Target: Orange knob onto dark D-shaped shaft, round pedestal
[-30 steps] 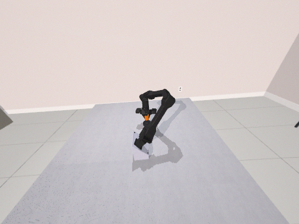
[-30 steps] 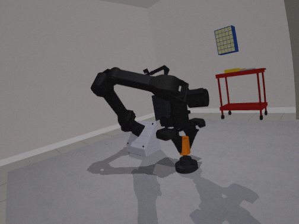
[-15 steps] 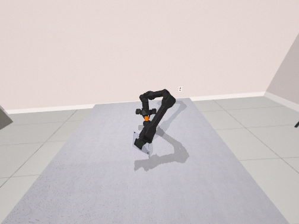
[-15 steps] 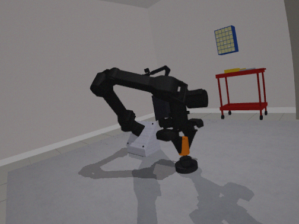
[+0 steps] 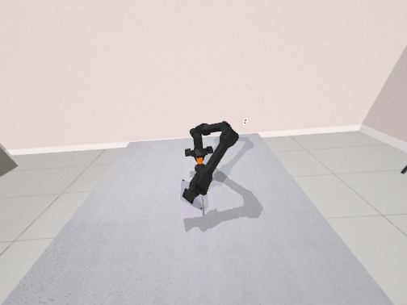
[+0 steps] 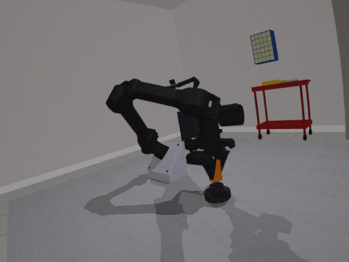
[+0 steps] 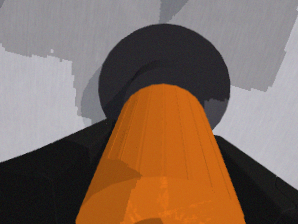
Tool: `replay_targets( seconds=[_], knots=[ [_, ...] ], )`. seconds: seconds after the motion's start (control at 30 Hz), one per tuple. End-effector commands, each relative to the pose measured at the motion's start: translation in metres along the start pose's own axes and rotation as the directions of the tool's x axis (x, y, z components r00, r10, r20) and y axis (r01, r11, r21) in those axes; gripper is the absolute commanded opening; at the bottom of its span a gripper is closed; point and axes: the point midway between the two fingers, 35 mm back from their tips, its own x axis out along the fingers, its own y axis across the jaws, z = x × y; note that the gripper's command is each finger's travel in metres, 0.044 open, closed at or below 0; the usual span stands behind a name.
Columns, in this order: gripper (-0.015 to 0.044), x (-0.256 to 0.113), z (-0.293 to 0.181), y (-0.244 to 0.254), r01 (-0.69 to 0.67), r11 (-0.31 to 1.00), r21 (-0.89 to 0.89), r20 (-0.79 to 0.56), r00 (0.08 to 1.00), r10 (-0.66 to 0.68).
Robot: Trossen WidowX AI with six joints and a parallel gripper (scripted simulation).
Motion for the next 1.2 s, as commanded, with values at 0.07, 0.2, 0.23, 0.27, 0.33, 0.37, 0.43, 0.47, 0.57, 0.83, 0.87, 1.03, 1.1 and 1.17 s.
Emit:
replay_targets(
  seconds=[0.07, 0.2, 0.23, 0.27, 0.33, 0.37, 0.43, 0.47, 0.57, 0.83, 0.87, 1.03, 1.1, 1.17],
  knots=[
    [0.0, 0.0024, -0.0024, 0.0003, -0.001, 1.0, -0.016, -0.006, 1.0, 0.001],
    [0.0, 0.0017, -0.0027, 0.0002, -0.001, 1.0, -0.016, -0.006, 1.0, 0.001],
    [0.0, 0.0017, -0.0027, 0.0002, -0.001, 1.0, -0.016, -0.006, 1.0, 0.001],
    [0.0, 0.0017, -0.0027, 0.0002, -0.001, 1.0, -0.016, -0.006, 1.0, 0.001],
    [0.0, 0.0007, -0.0029, 0.0001, -0.001, 1.0, -0.016, -0.006, 1.0, 0.0],
    [0.0, -0.0008, -0.0029, 0.0, -0.001, 1.0, -0.016, -0.006, 1.0, 0.0],
    [0.0, -0.0019, -0.0024, 0.0, 0.0, 1.0, -0.016, -0.006, 1.0, 0.0],
    [0.0, -0.0024, -0.0018, 0.0001, 0.0, 1.0, -0.017, -0.005, 1.0, 0.0],
    [0.0, -0.0028, -0.0009, 0.0001, 0.0, 1.0, 0.01, -0.005, 1.0, 0.0],
    [0.0, -0.0019, 0.0016, 0.0003, 0.002, 0.906, 0.424, -0.005, 1.0, 0.0],
    [0.0, -0.0017, 0.0019, 0.0003, 0.002, 0.874, 0.486, -0.005, 1.0, 0.0],
    [0.0, -0.0009, 0.0025, 0.0009, 0.004, 0.655, 0.756, -0.005, 1.0, 0.0],
    [0.0, -0.0008, 0.0024, 0.0011, 0.004, 0.543, 0.84, -0.005, 1.0, 0.0],
    [0.0, -0.0008, 0.0021, 0.0014, 0.005, 0.421, 0.907, -0.005, 1.0, 0.0]
  ],
)
